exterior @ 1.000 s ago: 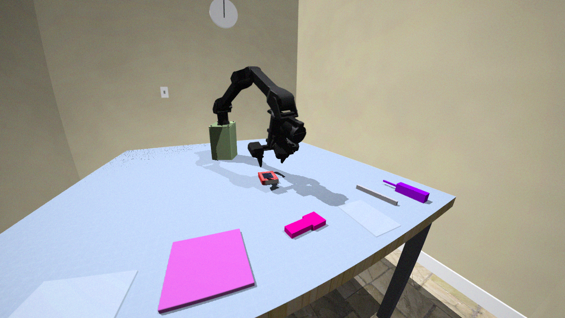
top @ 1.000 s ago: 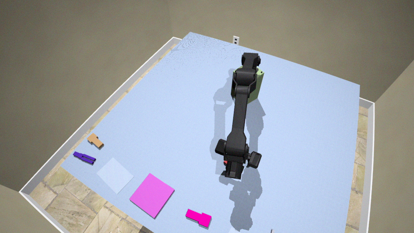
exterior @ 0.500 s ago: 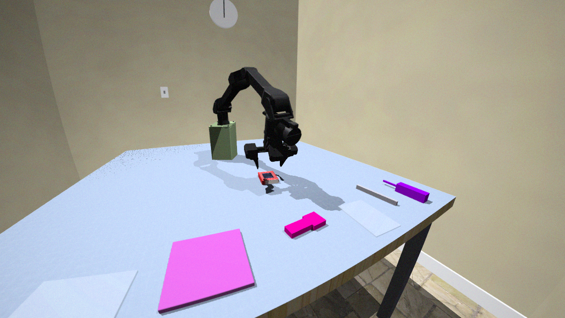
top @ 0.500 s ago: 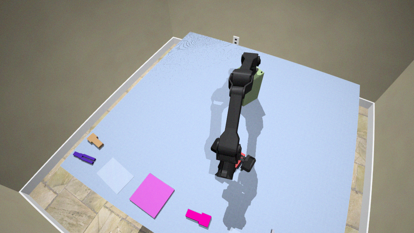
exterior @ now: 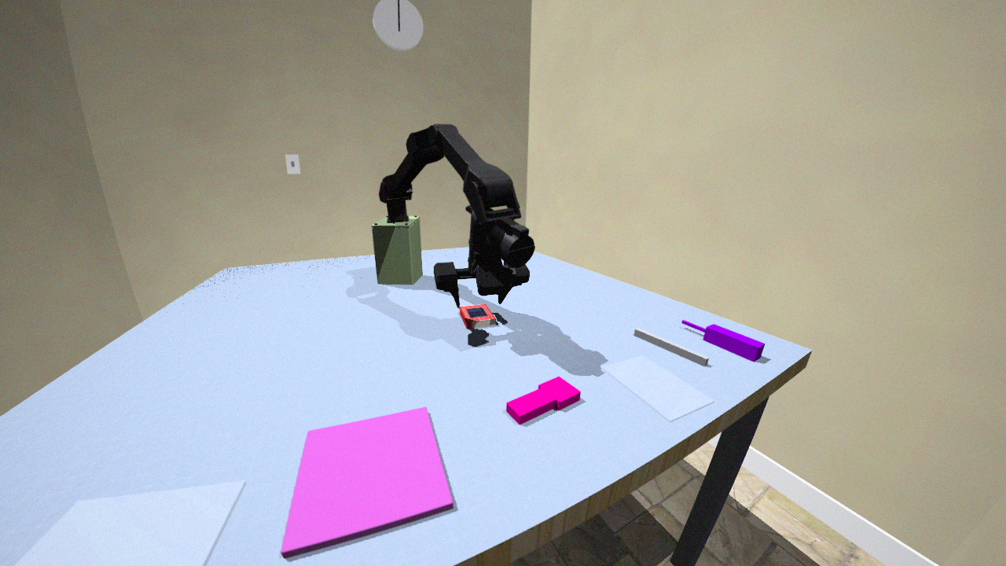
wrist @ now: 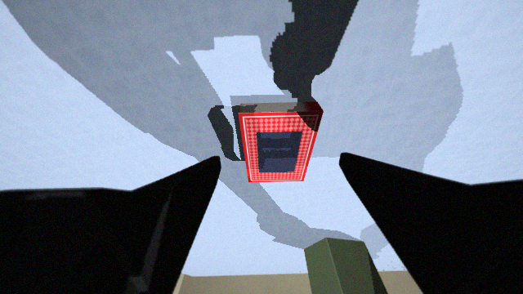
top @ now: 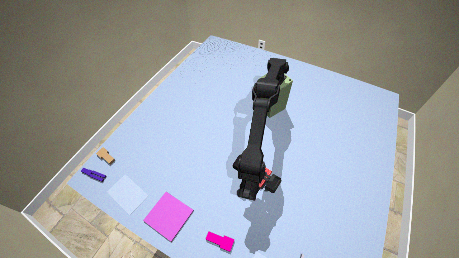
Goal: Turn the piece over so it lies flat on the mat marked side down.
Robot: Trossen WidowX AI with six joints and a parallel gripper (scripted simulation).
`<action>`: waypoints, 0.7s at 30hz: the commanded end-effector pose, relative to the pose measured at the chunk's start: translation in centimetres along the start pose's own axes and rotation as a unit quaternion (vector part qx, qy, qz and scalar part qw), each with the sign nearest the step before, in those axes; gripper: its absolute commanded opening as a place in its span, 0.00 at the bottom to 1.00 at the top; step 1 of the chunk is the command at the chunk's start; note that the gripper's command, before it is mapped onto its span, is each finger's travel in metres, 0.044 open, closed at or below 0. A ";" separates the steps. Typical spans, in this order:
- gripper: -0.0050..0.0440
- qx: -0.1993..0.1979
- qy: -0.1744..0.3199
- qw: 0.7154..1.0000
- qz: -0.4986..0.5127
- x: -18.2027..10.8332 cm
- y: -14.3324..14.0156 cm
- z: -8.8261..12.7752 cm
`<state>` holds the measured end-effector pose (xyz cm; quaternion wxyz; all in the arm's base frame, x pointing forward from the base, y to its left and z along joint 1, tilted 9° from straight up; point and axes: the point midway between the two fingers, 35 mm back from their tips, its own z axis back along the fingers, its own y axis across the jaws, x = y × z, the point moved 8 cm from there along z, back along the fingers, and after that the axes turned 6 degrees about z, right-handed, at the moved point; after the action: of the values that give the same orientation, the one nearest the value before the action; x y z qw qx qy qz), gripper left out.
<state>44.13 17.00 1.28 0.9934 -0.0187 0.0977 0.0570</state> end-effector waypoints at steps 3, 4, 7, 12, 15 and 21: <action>1.00 0.000 0.006 1.000 -0.003 1.0 -0.3 -3.2; 1.00 0.000 0.006 1.000 -0.003 1.0 -0.3 -3.2; 1.00 0.000 0.006 1.000 -0.003 1.0 -0.3 -3.2; 1.00 -0.002 0.011 1.000 -0.004 0.8 -0.3 -3.3; 1.00 -0.001 0.009 1.000 -0.004 1.0 -0.3 -3.5; 1.00 0.000 0.005 1.000 -0.004 1.2 -0.3 -3.8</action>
<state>44.49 16.66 -2.37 0.9929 -0.0205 0.1049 0.0527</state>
